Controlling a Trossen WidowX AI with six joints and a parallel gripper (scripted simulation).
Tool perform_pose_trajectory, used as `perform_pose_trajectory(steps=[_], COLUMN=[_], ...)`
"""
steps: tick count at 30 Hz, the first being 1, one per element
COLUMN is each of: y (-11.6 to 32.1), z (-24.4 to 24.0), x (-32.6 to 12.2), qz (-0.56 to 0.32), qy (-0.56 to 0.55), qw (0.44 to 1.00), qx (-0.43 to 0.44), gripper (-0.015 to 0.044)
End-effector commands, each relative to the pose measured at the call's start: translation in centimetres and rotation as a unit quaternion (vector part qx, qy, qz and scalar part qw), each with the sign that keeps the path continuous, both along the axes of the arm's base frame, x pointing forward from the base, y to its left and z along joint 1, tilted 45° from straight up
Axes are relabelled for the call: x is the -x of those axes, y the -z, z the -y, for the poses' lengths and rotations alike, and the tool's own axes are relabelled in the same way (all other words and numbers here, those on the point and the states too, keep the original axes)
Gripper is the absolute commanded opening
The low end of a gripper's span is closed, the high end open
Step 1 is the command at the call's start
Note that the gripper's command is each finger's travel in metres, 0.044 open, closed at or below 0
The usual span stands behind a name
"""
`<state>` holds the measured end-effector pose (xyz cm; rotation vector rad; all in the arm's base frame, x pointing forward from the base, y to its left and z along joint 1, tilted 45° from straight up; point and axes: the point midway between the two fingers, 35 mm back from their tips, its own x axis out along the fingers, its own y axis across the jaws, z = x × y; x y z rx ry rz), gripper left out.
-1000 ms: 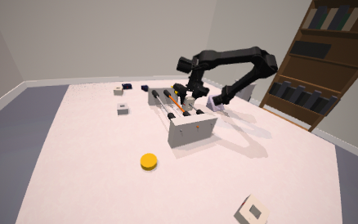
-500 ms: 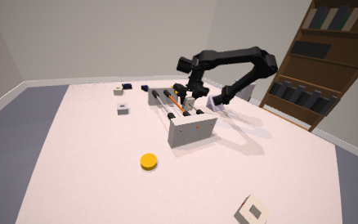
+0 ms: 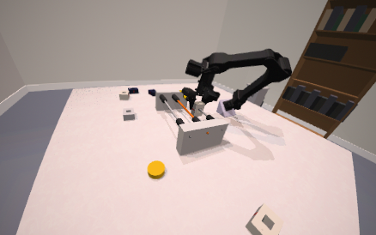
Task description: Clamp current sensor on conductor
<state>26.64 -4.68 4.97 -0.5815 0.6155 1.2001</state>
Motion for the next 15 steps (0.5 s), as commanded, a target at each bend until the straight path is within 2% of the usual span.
perform_pose_trajectory(steps=[1,3,15], y=[-0.08,-0.19,0.00], z=[0.08,0.20,0.12], x=[0.00,0.01,0.00], qz=[0.006,0.012,0.004], qy=[0.006,0.013,0.003], qw=[1.000,1.000,1.000], qx=[0.001,0.002,0.002], gripper=[0.0044,0.0000,0.0000])
